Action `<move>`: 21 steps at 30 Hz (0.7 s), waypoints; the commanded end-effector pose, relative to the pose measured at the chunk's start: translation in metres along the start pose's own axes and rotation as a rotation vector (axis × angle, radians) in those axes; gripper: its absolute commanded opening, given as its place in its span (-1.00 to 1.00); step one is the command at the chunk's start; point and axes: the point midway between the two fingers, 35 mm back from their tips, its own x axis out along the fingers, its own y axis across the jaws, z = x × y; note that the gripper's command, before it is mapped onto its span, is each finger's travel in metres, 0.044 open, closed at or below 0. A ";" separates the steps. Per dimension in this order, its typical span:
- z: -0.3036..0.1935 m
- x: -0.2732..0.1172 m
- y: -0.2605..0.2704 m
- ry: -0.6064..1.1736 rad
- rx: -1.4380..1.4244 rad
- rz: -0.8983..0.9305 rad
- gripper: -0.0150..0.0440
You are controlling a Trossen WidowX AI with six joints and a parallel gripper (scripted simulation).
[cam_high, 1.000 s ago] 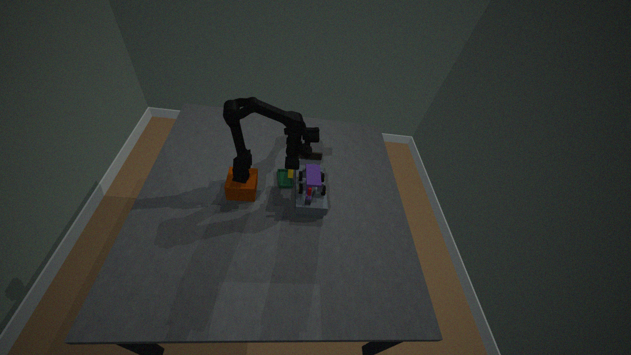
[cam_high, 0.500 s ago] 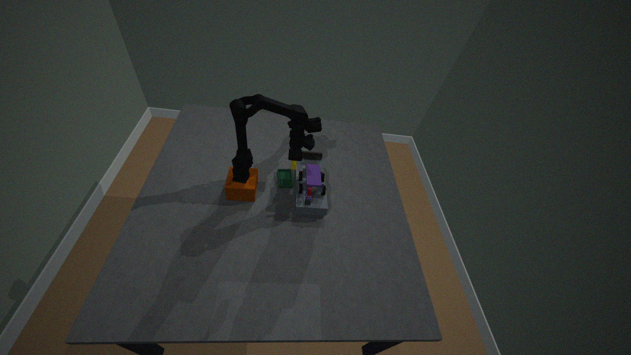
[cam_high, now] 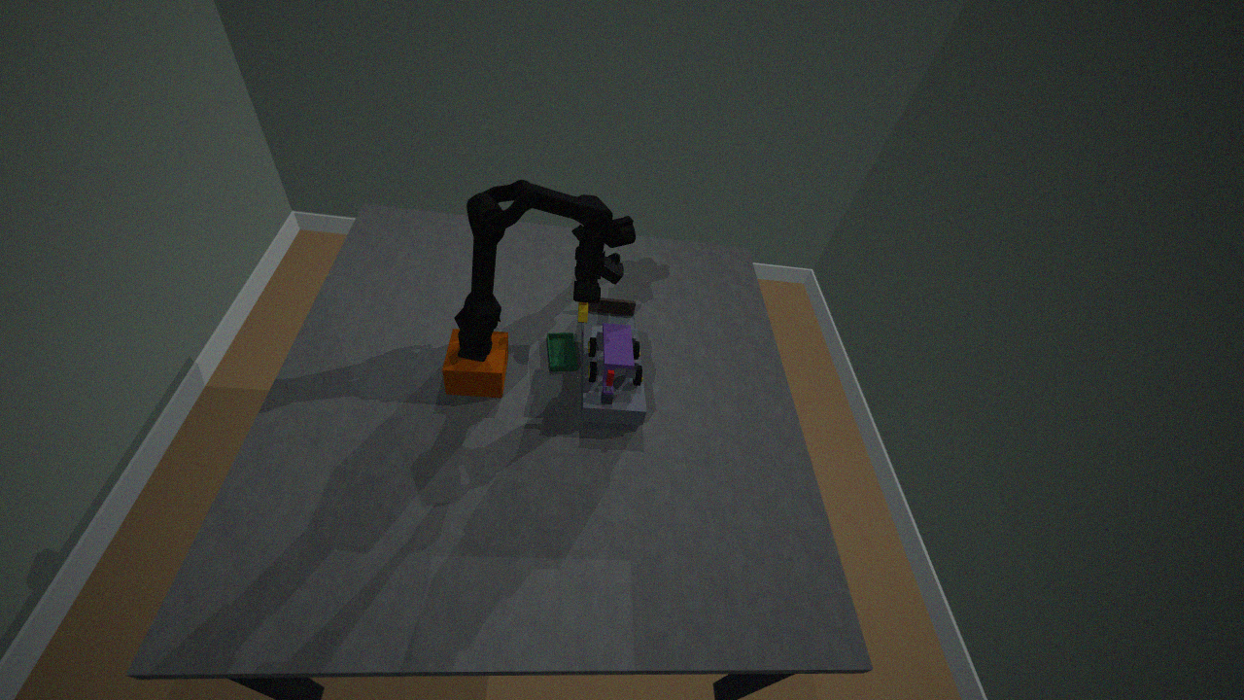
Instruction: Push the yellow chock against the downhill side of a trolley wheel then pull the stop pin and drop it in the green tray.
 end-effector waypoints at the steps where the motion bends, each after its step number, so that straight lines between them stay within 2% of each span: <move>1: 0.000 0.002 0.006 0.003 -0.001 -0.069 -0.49; 21: 0.030 0.009 0.009 0.001 -0.001 -0.074 -0.49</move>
